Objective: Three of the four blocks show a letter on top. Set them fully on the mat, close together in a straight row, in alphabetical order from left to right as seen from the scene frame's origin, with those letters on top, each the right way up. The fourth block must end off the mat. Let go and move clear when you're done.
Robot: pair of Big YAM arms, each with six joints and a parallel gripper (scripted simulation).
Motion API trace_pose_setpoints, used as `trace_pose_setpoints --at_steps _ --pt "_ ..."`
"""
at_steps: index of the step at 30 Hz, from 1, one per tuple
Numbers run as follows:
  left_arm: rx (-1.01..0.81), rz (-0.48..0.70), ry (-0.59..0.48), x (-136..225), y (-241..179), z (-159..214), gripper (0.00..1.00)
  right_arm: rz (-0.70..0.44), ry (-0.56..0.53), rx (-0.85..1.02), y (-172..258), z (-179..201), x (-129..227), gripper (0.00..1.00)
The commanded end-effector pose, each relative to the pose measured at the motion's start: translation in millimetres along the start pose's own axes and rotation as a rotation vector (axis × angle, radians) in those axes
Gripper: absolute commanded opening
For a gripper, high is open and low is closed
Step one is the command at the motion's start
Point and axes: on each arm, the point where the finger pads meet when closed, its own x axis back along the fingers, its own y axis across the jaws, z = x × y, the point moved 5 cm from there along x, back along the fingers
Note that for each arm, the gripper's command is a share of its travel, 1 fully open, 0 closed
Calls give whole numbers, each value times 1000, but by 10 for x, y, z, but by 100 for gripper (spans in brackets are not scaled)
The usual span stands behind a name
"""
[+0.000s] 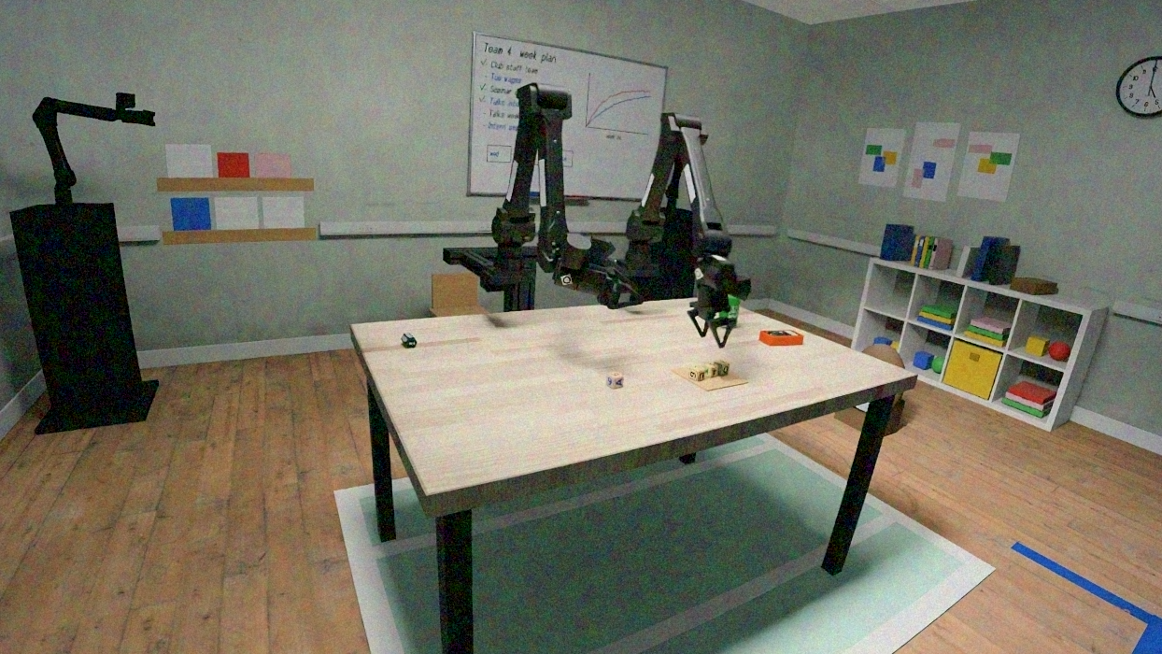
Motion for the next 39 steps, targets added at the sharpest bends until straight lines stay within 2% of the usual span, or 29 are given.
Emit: trace_pose_setpoints --at_steps 1,7,9,17,39 --pt "-293 140 -96 185 -65 88 100 16 -15 34 -133 -95 -6 100" --pt "-492 199 -216 176 -5 116 100 16 -15 34 -133 -95 -6 100" --pt "-492 199 -216 176 -5 116 100 16 -15 34 -133 -95 -6 100" --pt "-702 268 -358 157 84 130 100 16 -15 34 -133 -95 -6 100" --pt "-673 282 -377 113 58 87 100 16 -15 34 -133 -95 -6 100"
